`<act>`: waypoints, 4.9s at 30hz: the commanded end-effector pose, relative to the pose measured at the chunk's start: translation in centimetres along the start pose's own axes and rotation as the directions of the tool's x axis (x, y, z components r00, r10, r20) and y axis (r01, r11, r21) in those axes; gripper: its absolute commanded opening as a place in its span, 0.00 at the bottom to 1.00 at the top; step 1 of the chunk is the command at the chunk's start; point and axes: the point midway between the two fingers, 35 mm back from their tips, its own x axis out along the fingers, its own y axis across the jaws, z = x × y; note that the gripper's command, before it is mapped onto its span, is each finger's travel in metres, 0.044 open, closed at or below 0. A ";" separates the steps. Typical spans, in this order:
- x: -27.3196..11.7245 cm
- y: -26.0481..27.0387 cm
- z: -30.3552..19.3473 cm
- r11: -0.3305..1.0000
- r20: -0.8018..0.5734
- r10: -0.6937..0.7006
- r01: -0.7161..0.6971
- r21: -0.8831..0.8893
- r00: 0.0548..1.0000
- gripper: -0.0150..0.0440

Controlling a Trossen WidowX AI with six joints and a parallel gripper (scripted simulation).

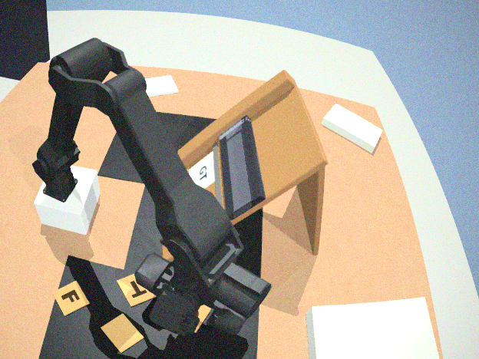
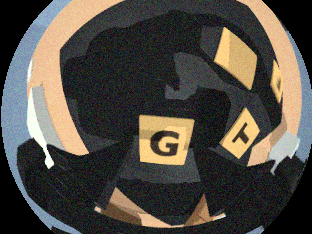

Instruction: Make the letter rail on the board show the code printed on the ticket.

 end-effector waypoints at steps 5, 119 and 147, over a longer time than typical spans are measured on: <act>0.3 -0.1 0.0 1.000 0.003 -0.004 0.004 0.005 1.000 0.83; -3.9 0.9 -1.1 0.952 -0.068 0.112 -0.126 -0.277 0.991 0.25; -8.4 3.2 -2.7 0.378 -0.231 0.408 -0.394 -0.838 0.883 0.25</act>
